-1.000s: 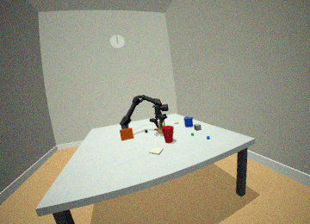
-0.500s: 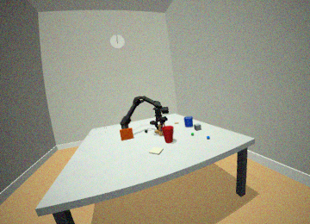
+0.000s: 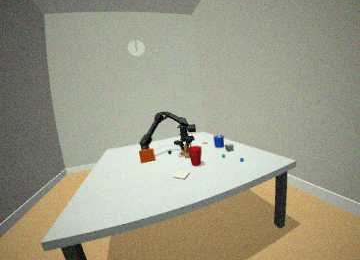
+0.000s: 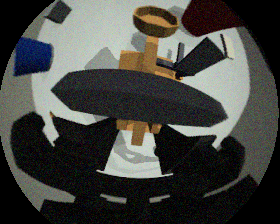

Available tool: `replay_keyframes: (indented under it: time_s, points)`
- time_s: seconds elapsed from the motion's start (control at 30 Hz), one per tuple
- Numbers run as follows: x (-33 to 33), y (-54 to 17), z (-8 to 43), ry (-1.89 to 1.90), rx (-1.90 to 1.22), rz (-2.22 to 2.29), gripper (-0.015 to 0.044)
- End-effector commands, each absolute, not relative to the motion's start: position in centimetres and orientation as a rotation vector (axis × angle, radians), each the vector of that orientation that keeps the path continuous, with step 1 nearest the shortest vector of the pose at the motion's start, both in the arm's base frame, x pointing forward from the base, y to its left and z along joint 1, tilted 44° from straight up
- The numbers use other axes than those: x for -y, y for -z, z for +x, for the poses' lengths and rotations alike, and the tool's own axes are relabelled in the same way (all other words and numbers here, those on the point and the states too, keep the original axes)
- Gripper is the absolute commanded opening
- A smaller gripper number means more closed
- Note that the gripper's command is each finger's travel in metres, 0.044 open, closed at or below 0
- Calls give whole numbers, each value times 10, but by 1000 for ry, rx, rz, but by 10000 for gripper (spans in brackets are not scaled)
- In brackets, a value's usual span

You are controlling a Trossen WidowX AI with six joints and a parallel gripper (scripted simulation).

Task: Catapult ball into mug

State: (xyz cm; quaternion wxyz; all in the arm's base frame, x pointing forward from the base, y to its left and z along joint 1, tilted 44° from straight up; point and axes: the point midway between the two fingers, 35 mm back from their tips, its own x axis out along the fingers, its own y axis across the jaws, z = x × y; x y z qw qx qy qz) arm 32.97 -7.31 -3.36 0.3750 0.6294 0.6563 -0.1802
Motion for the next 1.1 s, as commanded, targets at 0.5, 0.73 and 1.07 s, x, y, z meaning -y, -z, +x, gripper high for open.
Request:
replay_keyframes:
  time_s: [0.5,0.73,1.07]
  points:
    - [137,-28,324,469,-1668,1619,440]
    - [137,-29,324,392,-1665,1556,440]
    - [137,-29,324,96,-1631,1299,440]
